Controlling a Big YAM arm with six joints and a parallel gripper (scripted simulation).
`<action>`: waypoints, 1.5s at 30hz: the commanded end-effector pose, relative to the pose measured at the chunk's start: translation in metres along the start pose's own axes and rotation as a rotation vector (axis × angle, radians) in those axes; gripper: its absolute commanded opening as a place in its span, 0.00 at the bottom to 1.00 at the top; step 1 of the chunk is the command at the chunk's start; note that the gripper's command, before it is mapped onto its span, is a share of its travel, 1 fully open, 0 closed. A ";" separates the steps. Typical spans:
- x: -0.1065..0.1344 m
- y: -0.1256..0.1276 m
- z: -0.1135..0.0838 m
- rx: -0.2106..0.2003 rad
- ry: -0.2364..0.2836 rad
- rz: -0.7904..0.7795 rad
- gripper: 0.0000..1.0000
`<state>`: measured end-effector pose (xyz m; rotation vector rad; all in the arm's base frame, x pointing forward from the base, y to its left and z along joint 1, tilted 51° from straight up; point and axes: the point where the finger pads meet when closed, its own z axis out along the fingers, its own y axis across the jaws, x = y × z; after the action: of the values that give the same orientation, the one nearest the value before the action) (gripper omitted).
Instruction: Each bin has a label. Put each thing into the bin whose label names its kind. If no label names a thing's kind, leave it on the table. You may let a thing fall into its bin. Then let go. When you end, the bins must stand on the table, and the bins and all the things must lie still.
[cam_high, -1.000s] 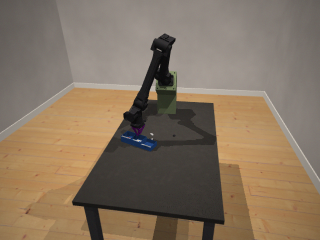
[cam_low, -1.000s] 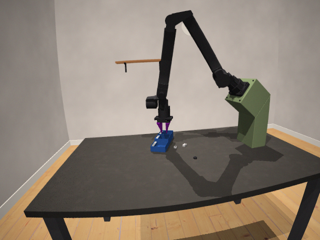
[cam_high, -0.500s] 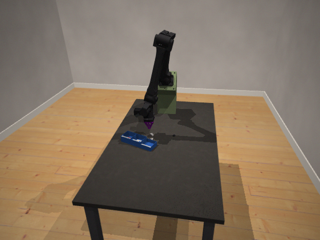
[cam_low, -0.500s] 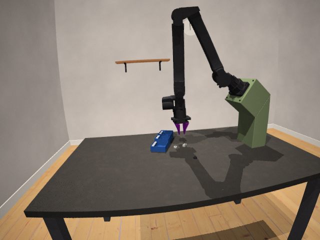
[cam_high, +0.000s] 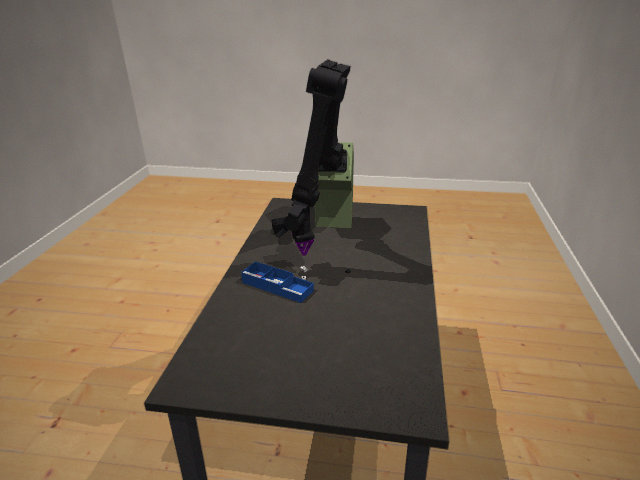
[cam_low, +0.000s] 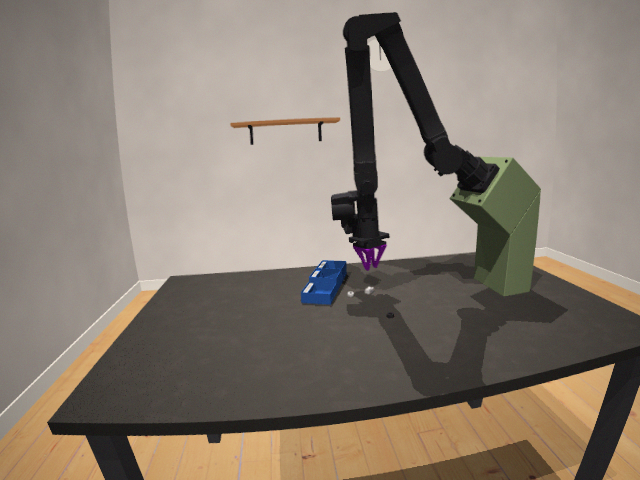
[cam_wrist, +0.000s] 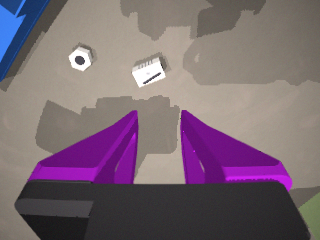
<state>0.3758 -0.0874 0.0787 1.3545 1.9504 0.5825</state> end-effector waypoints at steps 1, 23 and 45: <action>-0.006 0.004 -0.004 -0.014 -0.015 -0.156 0.28; -0.005 0.004 -0.004 -0.005 -0.014 -0.733 0.28; -0.002 0.016 -0.005 0.025 -0.040 -1.281 0.28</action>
<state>0.3784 -0.0901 0.0824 0.0978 2.2993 -0.0465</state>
